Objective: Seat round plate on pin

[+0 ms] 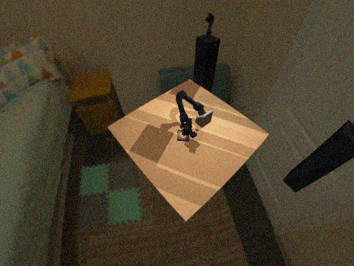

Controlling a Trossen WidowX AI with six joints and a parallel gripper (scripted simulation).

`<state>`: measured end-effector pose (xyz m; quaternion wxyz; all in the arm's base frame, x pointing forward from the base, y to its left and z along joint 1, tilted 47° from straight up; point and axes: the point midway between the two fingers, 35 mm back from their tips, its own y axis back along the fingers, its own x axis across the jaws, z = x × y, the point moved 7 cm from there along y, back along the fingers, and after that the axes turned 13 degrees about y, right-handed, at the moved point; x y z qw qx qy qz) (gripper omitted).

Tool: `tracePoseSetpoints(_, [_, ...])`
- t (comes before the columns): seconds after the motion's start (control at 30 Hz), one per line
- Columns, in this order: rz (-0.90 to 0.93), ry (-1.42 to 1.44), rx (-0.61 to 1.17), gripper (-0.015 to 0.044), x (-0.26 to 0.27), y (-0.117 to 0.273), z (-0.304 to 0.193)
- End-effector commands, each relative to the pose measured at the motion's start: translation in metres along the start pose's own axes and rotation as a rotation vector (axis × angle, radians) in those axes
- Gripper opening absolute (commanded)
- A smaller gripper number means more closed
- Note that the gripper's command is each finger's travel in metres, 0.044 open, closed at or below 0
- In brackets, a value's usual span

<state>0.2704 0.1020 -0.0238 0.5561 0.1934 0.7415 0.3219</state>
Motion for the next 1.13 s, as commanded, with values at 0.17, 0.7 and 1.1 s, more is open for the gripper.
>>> tracePoseSetpoints(0.17, [0.001,-0.001,0.007,0.0000,0.000,-0.002,-0.008])
tracePoseSetpoints(0.7, [-0.002,0.010,0.006,0.0000,0.000,0.034,-0.010])
tracePoseSetpoints(1.1, [-0.002,0.010,0.006,0.0000,0.000,0.034,-0.010])
